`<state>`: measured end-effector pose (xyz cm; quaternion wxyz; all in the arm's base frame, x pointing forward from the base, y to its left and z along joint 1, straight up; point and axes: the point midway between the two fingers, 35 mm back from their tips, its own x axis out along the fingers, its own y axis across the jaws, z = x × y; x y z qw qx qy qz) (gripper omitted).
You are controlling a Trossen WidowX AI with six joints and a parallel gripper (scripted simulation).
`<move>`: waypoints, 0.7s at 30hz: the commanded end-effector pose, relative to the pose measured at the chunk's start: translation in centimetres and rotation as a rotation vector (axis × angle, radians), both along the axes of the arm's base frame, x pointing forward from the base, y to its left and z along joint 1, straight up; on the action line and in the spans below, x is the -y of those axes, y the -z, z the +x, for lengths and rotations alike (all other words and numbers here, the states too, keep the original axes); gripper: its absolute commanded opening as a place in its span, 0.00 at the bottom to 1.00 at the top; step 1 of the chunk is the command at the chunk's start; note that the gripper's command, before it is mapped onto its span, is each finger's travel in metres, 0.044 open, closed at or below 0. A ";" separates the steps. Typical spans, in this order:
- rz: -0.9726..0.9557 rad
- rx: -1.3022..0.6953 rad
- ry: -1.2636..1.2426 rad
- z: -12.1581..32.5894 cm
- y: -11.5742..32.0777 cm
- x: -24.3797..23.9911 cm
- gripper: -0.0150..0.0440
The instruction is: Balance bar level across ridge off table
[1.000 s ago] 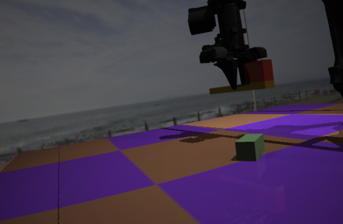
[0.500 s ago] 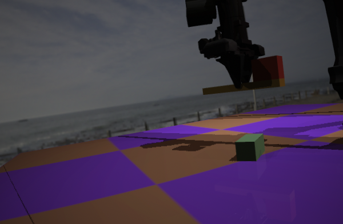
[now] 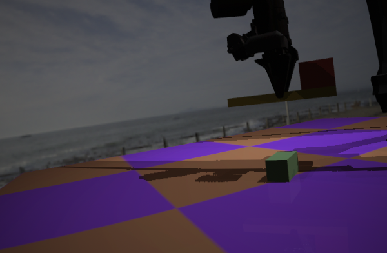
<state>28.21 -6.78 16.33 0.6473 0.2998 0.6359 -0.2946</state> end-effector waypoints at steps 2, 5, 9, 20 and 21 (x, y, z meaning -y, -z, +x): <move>-0.006 0.005 -0.088 0.6 -0.2 -1.6 0.25; -0.006 0.005 -0.142 0.8 -0.2 -2.7 0.25; -0.006 0.005 -0.213 1.1 -0.2 -4.2 0.25; -0.007 0.006 -0.405 1.7 -0.3 -8.3 0.25; -0.007 0.006 -0.422 1.7 -0.3 -8.7 0.25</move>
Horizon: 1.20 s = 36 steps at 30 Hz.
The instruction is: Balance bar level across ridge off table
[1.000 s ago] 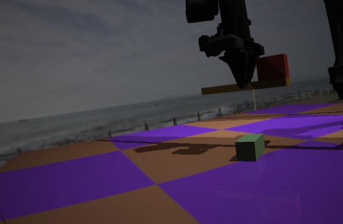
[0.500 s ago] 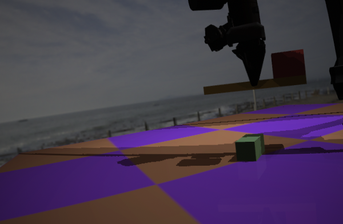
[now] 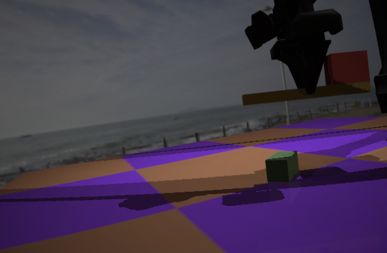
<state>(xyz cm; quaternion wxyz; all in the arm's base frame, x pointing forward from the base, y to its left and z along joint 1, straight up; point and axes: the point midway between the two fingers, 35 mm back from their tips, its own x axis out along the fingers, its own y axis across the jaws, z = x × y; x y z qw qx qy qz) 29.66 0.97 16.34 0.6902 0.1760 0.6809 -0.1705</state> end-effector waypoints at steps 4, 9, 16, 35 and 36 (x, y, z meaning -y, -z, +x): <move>-0.004 0.009 -0.117 0.3 -0.3 -2.5 0.25; -0.004 0.010 -0.200 0.3 -0.3 -4.3 0.25; -0.004 0.010 -0.313 0.1 -0.4 -7.0 0.25; -0.004 0.012 -0.593 -1.2 -0.4 -14.1 0.25; -0.004 0.012 -0.606 -1.3 -0.4 -14.5 0.25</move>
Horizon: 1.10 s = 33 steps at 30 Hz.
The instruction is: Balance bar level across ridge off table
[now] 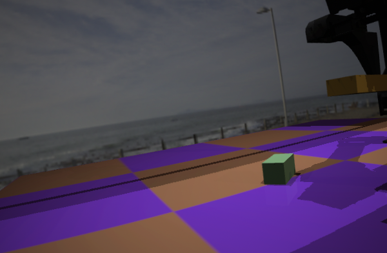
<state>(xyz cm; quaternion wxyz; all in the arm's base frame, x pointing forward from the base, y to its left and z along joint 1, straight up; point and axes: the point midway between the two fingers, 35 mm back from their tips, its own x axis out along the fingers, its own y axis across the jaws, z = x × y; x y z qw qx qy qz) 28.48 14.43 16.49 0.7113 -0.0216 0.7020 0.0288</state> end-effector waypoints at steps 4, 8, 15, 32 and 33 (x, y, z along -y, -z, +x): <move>0.001 0.010 -0.082 -0.5 -0.3 -2.4 0.25; 0.001 0.010 -0.086 -0.5 -0.1 -2.5 0.25; 0.001 0.010 -0.086 -0.5 0.9 -2.8 0.25; 0.001 0.010 -0.087 -0.5 3.6 -2.8 0.25; 0.001 0.010 -0.087 -0.5 3.8 -2.8 0.25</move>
